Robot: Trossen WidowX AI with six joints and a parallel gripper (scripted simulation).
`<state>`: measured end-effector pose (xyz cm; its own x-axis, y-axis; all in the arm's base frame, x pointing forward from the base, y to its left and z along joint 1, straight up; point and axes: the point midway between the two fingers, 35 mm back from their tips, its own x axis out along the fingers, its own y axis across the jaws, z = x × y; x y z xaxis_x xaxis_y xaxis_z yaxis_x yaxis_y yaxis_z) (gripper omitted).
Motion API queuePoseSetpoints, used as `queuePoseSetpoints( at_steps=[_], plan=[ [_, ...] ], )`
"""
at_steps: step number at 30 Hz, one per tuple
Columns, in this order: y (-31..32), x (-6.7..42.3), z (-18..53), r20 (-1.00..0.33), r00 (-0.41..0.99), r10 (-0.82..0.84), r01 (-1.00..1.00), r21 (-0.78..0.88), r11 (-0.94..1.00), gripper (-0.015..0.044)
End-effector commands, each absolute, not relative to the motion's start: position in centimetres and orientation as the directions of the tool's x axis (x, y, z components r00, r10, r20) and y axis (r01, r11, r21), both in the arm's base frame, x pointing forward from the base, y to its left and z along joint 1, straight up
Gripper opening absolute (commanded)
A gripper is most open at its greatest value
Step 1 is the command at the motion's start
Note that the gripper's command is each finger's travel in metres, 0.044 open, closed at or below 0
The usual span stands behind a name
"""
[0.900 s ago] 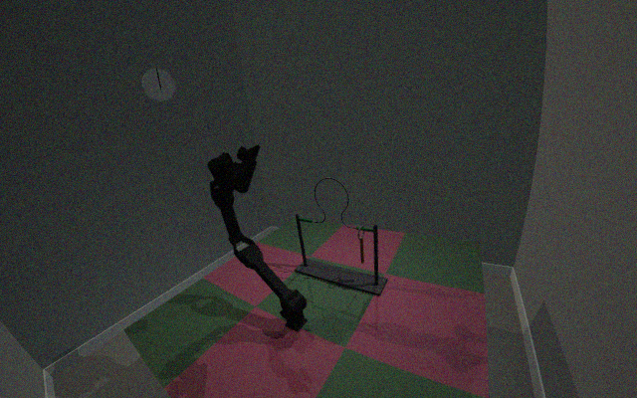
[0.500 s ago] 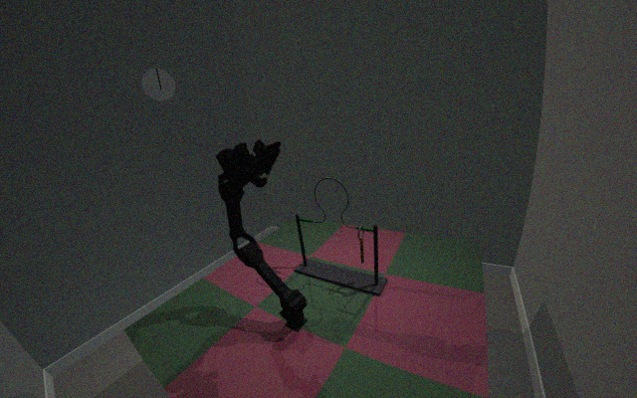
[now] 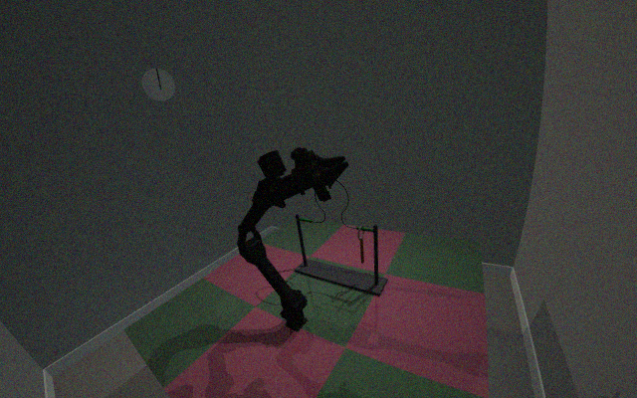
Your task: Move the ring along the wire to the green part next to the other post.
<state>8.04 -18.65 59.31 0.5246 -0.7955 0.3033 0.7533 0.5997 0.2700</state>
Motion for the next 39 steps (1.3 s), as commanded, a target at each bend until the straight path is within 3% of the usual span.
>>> queuePoseSetpoints(
  at_steps=[1,11,20,29,39],
  plan=[
    [-23.1,9.3,56.3,0.256,0.584,-0.77,0.735,0.234,0.636,0.016],
    [-31.0,12.8,47.1,0.171,0.717,-0.676,0.661,0.139,0.737,0.016],
    [-34.1,16.2,37.0,0.1,0.818,-0.566,0.562,0.065,0.824,0.016],
    [-32.9,18.7,26.4,0.034,0.904,-0.426,0.426,0.006,0.905,0.016],
    [-27.0,20.2,16.3,-0.022,0.968,-0.249,0.248,-0.04,0.968,0.016]
  ],
)
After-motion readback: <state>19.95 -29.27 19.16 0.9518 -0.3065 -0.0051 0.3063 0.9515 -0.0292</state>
